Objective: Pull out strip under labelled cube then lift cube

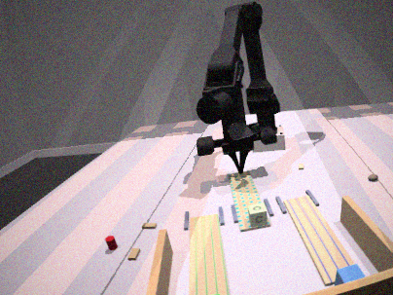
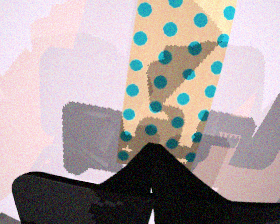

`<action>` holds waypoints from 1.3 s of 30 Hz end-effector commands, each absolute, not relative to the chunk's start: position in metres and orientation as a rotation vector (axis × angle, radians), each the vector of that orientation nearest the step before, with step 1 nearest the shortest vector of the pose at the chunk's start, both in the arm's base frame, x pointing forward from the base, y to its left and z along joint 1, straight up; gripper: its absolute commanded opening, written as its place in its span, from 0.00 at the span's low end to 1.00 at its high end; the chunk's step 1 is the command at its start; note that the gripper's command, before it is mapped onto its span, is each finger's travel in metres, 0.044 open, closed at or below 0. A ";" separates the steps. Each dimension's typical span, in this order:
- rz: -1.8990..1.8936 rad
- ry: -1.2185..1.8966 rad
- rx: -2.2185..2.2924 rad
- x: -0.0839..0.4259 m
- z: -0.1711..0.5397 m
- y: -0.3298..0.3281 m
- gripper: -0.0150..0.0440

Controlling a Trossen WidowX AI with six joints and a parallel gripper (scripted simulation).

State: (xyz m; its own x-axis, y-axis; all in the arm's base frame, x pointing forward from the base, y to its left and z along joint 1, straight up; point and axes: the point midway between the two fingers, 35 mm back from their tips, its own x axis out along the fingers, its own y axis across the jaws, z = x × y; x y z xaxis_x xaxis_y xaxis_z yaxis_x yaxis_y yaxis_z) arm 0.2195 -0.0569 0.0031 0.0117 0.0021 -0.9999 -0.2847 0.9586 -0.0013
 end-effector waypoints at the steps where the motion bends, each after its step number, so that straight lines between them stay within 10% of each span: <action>1: 0.220 1.539 -0.233 0.225 0.034 -0.058 0.25; 5: 0.221 1.540 -0.233 0.225 0.036 -0.058 0.25; 22: 0.214 1.536 -0.225 0.291 0.043 -0.033 1.00; 39: 0.215 1.531 -0.224 0.354 0.054 -0.010 1.00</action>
